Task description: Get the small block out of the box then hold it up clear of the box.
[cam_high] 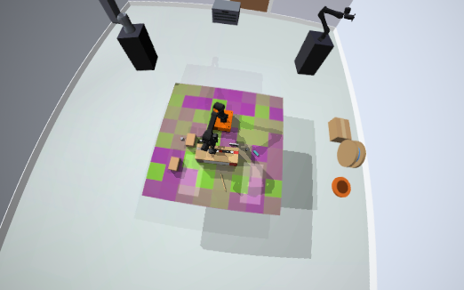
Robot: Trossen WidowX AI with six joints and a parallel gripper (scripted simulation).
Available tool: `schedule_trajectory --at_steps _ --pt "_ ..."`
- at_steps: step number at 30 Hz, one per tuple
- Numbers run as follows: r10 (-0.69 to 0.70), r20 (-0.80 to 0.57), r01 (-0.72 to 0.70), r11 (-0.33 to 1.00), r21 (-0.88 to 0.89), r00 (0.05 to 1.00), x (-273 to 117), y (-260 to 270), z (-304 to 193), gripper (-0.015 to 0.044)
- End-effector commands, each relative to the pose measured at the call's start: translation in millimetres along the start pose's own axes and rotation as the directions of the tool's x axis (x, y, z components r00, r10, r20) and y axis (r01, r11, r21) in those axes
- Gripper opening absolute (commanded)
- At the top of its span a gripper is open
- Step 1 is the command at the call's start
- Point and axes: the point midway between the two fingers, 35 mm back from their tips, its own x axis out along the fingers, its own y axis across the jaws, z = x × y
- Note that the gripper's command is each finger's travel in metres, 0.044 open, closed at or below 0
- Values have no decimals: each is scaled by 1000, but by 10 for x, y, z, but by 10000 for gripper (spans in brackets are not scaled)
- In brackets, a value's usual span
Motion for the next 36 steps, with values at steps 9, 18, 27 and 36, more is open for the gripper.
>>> schedule_trajectory --at_steps 9,18,27,36 --pt "0 0 0 1000 0 1000 102 -14 31 400" --pt "-2 -2 2 1000 1 1000 176 -16 -148 400" --pt "-2 -4 2 1000 1 1000 250 -15 -362 400" --pt "-2 -6 2 1000 1 1000 323 -14 -575 400"
